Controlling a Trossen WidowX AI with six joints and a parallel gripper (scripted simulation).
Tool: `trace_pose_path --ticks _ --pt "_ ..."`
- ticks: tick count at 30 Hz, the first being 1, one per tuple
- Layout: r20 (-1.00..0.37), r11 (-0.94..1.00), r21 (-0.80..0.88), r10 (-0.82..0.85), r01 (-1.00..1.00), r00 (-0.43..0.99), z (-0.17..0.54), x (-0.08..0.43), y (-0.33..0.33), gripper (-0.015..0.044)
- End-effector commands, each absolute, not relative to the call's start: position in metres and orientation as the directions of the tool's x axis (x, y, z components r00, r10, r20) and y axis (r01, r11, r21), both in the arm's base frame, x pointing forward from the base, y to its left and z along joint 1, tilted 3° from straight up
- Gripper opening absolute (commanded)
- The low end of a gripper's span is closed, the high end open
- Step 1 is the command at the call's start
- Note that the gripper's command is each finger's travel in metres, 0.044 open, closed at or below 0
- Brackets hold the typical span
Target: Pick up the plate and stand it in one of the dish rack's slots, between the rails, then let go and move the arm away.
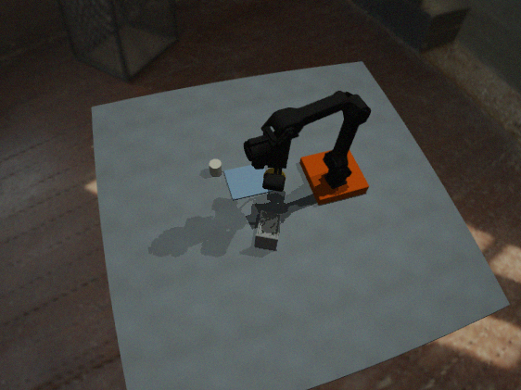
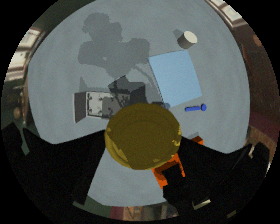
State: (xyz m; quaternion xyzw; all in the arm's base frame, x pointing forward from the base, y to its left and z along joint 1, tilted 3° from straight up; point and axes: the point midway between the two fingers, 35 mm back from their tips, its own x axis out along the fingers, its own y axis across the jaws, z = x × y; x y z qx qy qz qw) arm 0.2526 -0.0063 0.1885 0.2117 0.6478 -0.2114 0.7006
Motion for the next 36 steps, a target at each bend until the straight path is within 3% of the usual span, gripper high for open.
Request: trace_pose_path --ticks 1,17,36 --pt "-0.995 0.819 0.063 0.01 0.571 0.095 0.18 0.262 -0.004 0.0" --pt "-0.922 0.823 0.353 0.225 0.445 0.315 0.127 0.329 -0.003 0.0" --pt "-0.735 0.832 0.533 0.365 0.153 0.571 0.089 0.372 -0.024 0.0"
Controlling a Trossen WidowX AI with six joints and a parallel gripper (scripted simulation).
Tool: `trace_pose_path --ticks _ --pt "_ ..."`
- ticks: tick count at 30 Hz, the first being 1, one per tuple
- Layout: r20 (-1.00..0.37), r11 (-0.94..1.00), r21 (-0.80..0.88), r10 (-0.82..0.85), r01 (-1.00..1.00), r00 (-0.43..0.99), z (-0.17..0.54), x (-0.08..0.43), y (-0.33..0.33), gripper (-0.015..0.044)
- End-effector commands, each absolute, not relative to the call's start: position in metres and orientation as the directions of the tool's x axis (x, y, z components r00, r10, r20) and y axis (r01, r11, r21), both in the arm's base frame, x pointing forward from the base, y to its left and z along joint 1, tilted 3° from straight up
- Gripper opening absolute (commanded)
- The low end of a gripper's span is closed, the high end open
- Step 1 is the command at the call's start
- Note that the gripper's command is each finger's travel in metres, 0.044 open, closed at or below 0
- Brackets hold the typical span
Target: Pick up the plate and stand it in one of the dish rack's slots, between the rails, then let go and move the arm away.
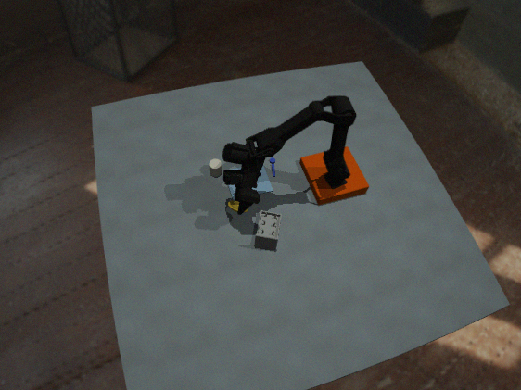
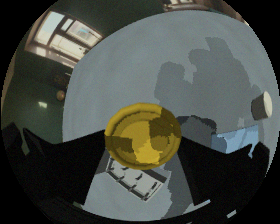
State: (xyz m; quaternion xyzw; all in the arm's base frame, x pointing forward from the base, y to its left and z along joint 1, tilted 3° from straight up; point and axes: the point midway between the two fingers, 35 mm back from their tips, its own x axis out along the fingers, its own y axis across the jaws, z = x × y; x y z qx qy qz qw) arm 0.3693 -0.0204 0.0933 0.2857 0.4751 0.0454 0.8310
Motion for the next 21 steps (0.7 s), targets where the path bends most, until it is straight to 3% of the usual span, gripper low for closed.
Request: trace_pose_path --ticks 1,21 --pt "-0.723 0.832 0.538 0.372 0.136 0.581 0.087 0.373 -0.025 0.0" --pt "-0.442 0.798 0.555 0.523 -0.235 0.729 0.065 0.375 -0.036 0.0"
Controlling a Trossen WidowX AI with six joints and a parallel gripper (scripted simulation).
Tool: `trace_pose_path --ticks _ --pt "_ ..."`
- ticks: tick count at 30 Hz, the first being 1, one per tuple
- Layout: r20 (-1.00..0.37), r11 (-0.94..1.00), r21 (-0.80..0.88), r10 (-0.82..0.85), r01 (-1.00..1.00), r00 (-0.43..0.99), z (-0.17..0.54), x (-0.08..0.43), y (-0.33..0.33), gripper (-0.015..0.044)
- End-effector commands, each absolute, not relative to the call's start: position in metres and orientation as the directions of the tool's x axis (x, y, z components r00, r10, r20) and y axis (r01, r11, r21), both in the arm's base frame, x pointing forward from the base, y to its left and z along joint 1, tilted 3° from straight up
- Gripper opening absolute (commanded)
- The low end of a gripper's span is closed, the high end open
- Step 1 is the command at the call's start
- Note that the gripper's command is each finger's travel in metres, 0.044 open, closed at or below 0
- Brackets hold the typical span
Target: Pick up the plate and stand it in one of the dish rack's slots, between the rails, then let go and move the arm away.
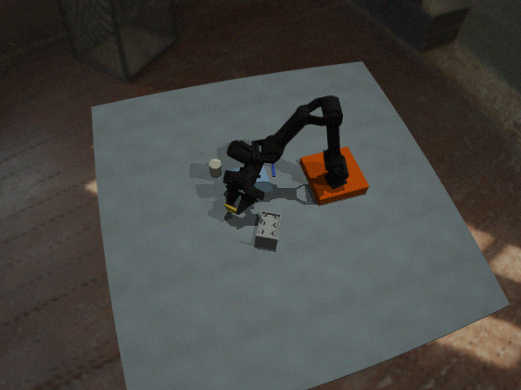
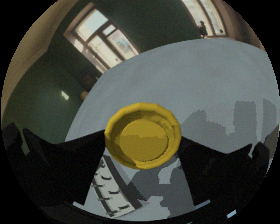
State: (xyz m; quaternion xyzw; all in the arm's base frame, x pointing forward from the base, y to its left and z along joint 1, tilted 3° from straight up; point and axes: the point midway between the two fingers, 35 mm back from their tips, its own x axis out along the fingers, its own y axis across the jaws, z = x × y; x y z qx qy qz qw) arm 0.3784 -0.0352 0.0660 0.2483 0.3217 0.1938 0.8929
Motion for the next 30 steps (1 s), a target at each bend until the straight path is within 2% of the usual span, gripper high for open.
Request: trace_pose_path --ticks 1,15,30 --pt "-0.428 0.796 0.55 0.53 -0.254 0.733 0.064 0.374 -0.037 0.0" --pt "-0.236 0.763 0.413 0.617 -0.497 0.751 0.06 0.346 -0.037 0.0" --pt "-0.075 0.704 0.167 0.707 -0.69 0.703 0.064 0.297 -0.026 0.0"
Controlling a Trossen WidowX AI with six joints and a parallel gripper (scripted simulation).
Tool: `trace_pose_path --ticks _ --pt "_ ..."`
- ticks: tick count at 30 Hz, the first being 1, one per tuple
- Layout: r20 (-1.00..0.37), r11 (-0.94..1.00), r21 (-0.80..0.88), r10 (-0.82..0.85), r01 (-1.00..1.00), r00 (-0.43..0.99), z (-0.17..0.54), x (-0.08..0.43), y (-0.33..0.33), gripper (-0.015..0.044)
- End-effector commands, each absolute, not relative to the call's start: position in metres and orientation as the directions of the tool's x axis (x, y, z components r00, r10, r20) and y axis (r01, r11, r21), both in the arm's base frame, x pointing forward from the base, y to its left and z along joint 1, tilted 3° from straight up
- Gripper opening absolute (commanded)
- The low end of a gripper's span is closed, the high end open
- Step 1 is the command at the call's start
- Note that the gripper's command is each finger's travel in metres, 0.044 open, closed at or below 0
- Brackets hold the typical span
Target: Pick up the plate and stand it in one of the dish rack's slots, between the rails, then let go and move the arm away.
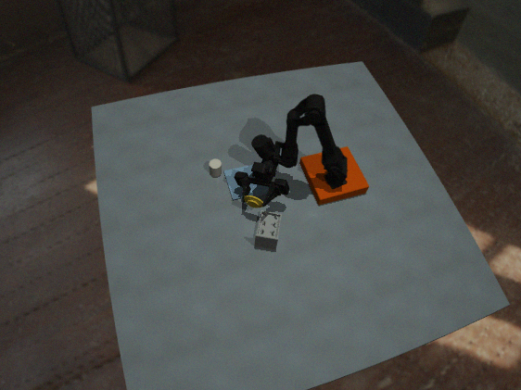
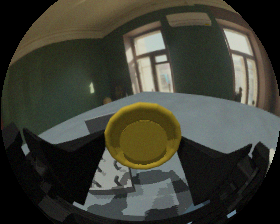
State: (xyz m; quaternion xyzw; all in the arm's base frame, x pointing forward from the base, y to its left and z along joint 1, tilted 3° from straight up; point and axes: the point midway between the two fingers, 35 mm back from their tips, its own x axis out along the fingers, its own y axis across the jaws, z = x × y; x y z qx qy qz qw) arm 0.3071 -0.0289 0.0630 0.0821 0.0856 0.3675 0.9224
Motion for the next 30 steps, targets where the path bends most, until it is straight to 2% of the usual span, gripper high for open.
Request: trace_pose_path --ticks 1,12,30 --pt "-0.067 0.698 0.148 0.713 -0.7 0.698 0.064 0.294 -0.025 0.0" --pt "-0.001 0.63 -0.059 0.776 -0.775 0.631 0.07 0.253 -0.011 0.0" --pt "-0.019 0.628 -0.063 0.776 -0.776 0.63 0.05 0.259 -0.003 0.0"
